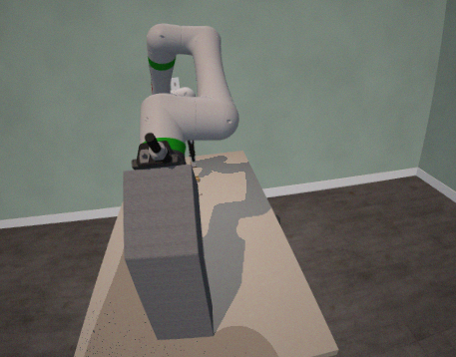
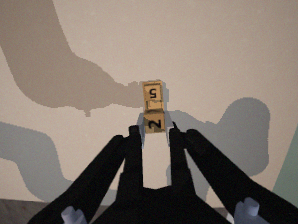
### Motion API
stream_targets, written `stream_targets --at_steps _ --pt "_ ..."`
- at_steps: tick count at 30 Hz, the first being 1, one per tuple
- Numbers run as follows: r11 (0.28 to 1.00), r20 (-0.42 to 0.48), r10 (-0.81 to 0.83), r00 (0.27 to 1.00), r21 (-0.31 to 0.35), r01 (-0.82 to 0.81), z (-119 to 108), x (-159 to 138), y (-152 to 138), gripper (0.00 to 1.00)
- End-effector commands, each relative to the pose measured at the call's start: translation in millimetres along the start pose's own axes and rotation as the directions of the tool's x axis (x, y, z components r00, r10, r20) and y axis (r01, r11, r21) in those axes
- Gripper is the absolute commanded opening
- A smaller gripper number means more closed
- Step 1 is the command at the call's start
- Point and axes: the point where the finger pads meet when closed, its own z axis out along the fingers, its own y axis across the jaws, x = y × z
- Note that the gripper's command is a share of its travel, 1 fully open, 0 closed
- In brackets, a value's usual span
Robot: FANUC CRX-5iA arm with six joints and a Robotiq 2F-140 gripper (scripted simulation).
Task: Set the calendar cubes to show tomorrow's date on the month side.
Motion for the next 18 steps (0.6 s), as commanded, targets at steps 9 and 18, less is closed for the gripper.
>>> stream_targets --at_steps 9,18 --pt "1.0 0.0 0.0 1.0 0.0 0.0 33 0 0 0.25" --pt "1.0 0.0 0.0 1.0 0.0 0.0 43 0 0 0.25"
